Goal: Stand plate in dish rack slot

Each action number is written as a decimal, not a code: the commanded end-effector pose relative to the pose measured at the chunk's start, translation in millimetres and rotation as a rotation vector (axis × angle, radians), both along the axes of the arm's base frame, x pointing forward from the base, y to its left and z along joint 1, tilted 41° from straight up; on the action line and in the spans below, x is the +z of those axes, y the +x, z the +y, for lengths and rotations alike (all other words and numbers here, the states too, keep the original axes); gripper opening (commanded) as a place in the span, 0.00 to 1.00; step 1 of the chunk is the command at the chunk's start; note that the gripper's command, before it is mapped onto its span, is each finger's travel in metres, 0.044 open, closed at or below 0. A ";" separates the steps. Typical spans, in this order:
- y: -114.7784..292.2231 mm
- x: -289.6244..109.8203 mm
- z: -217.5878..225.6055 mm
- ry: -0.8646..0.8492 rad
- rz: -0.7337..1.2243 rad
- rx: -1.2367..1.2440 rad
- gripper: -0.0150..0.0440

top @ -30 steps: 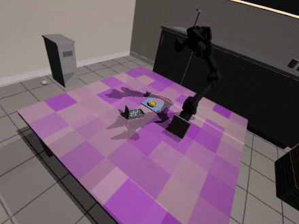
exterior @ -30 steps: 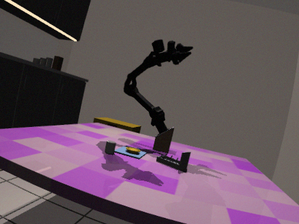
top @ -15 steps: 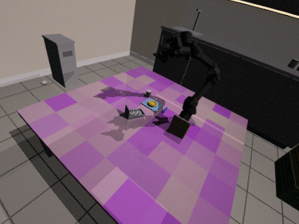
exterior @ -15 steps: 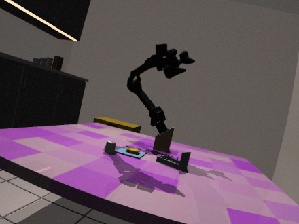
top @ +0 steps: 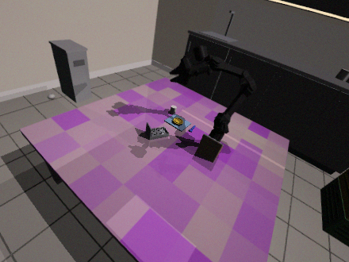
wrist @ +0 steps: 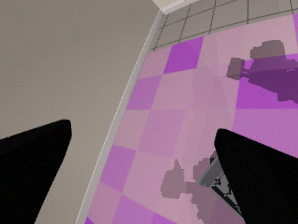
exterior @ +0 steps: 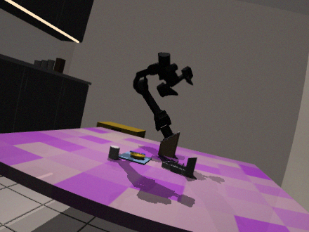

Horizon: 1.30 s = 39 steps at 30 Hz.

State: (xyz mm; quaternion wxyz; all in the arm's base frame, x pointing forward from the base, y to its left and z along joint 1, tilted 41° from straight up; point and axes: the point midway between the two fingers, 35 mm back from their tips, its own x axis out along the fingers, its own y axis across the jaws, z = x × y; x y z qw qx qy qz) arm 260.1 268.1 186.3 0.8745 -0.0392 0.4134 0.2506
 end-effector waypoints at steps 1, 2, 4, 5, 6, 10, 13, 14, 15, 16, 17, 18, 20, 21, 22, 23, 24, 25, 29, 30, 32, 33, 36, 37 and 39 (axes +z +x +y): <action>17.4 -22.9 -27.7 -0.108 0.017 -0.077 0.93; 21.8 -27.5 -34.7 -0.135 0.021 -0.097 0.93; 29.8 -36.6 -49.2 -0.190 0.029 -0.135 0.93; 33.4 -41.0 -56.6 -0.218 0.034 -0.154 0.93; 36.9 -45.2 -64.2 -0.245 0.040 -0.172 0.93; 48.4 -61.4 -95.1 -0.356 0.065 -0.241 0.93; 54.8 -72.6 -119.0 -0.439 0.089 -0.288 0.93; 56.5 -76.1 -127.1 -0.467 0.098 -0.303 0.93; 58.0 -79.5 -135.1 -0.495 0.107 -0.318 0.93; 59.3 -82.8 -143.2 -0.523 0.117 -0.332 0.93; 60.3 -86.0 -151.4 -0.551 0.127 -0.345 0.93; 61.1 -89.1 -159.5 -0.578 0.138 -0.358 0.93; 62.3 -95.3 -175.7 -0.635 0.162 -0.384 0.93; 62.7 -98.4 -184.0 -0.665 0.175 -0.397 0.93; 62.9 -101.3 -192.2 -0.694 0.189 -0.409 0.93; 62.8 -104.2 -200.3 -0.723 0.204 -0.420 0.93; 62.6 -107.0 -208.5 -0.753 0.218 -0.431 0.93; 62.2 -109.6 -216.6 -0.782 0.234 -0.441 0.93; 58.7 -119.0 -248.3 -0.896 0.299 -0.476 0.93; 56.6 -120.8 -256.7 -0.925 0.317 -0.483 0.93; 52.5 -123.9 -271.6 -0.976 0.350 -0.494 0.93; 51.3 -124.6 -275.6 -0.990 0.359 -0.497 0.93; 50.9 -124.9 -276.9 -0.994 0.362 -0.498 0.93; 50.9 -124.9 -276.9 -0.994 0.362 -0.498 0.93; 50.9 -124.9 -276.9 -0.994 0.362 -0.498 0.93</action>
